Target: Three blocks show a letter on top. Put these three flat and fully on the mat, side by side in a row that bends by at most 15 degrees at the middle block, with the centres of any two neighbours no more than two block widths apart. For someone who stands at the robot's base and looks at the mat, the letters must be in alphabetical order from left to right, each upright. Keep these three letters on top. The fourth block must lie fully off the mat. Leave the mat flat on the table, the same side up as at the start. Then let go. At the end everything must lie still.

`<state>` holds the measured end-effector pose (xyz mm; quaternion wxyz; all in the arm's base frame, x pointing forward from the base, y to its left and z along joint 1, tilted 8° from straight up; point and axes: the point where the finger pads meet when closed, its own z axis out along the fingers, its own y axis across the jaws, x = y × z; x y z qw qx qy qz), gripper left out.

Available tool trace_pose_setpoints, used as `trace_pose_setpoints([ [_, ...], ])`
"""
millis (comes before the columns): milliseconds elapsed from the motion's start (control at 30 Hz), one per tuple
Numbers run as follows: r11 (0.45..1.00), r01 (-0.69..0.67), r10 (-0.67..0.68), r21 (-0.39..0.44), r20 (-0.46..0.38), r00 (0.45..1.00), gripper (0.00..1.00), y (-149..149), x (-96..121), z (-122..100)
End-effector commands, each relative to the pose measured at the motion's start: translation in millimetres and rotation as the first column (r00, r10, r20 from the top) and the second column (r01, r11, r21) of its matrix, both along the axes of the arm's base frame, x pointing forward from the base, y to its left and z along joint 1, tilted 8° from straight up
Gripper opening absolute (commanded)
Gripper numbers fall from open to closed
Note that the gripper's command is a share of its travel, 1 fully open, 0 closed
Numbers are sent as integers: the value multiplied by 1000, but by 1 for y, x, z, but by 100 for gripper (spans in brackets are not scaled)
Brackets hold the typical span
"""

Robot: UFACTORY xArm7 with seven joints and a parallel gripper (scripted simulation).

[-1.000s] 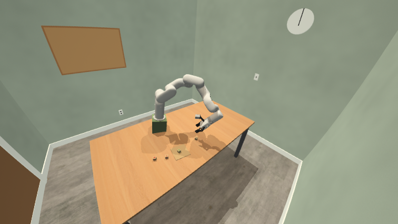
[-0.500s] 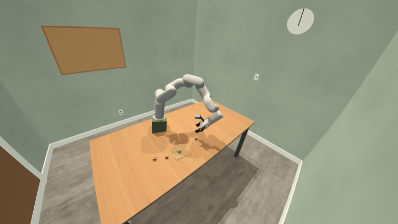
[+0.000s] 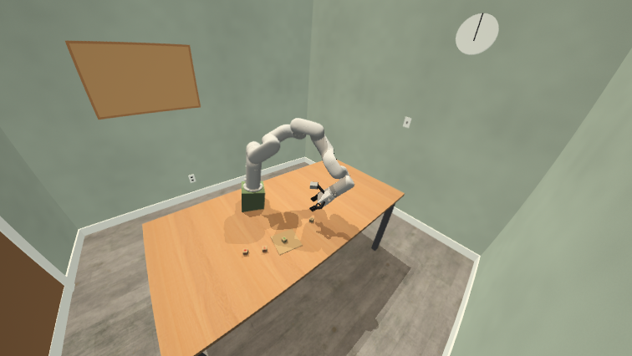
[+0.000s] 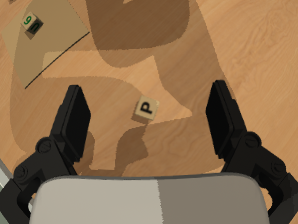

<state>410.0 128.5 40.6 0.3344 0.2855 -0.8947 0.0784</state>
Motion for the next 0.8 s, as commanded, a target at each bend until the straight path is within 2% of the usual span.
trace_pose_setpoints([
  [0, 1000, 0, 0, 1, 4, 1000, 100, 0, 1, 1],
  [33, 1000, 1, -1, 1, 4, 1000, 100, -3, 2, 1],
  [67, 1000, 2, -2, 2, 7, 1000, 100, -18, 4, -1],
  [100, 1000, 5, -5, 2, 11, 1000, 100, -50, 8, -6],
  [133, 1000, 5, -5, 2, 13, 1000, 100, -61, 9, -7],
  [200, 1000, 6, -6, 2, 14, 1000, 100, -80, 10, -9],
  [267, 1000, 6, -6, 2, 14, 1000, 100, -80, 10, -9],
  [300, 1000, 6, -6, 1, 15, 1000, 100, -128, 8, -14],
  [400, 1000, 6, -6, 1, 14, 1000, 100, -154, 5, -16],
  [567, 1000, 1, -1, 2, 4, 1000, 100, -227, -13, -21],
  [767, 1000, 0, 0, 2, 3, 1000, 100, -233, -15, -21],
])
